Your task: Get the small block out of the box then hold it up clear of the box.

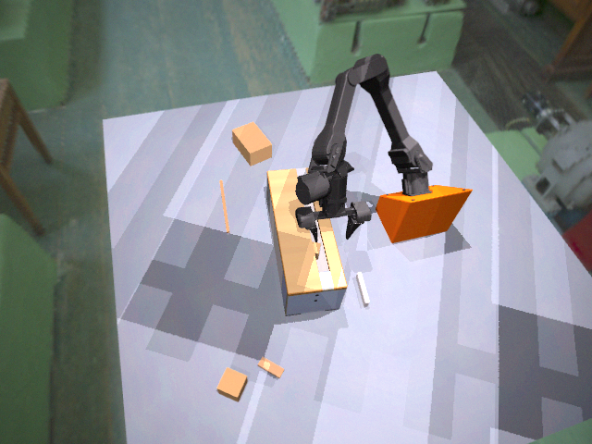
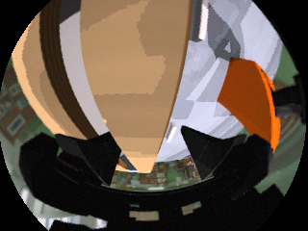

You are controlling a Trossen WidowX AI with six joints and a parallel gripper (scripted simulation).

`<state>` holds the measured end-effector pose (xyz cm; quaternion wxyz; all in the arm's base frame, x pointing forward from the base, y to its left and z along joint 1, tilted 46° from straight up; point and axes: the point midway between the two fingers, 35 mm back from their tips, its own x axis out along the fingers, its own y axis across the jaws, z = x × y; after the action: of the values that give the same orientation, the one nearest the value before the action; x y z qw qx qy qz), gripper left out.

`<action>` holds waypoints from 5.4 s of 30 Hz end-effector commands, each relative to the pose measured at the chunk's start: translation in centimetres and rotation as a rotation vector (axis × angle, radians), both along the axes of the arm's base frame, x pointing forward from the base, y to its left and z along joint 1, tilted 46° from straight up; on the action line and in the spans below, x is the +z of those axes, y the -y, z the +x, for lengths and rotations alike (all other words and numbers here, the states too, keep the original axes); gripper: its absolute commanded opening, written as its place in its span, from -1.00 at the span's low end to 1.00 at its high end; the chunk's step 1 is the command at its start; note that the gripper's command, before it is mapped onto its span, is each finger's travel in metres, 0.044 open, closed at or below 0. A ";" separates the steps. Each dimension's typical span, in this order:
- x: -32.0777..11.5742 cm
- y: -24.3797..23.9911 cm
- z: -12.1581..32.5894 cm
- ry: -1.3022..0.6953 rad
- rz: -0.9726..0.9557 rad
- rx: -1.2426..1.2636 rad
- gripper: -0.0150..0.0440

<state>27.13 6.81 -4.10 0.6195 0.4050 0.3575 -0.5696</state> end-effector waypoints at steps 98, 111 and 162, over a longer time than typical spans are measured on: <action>-3.4 -3.5 0.3 0.004 0.000 0.000 0.86; -4.7 -4.8 0.4 0.004 0.001 0.000 0.86; -3.1 -13.8 -1.4 -0.324 -0.112 0.833 0.47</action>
<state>25.95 20.27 -6.86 0.7124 0.2389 0.4976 -0.4334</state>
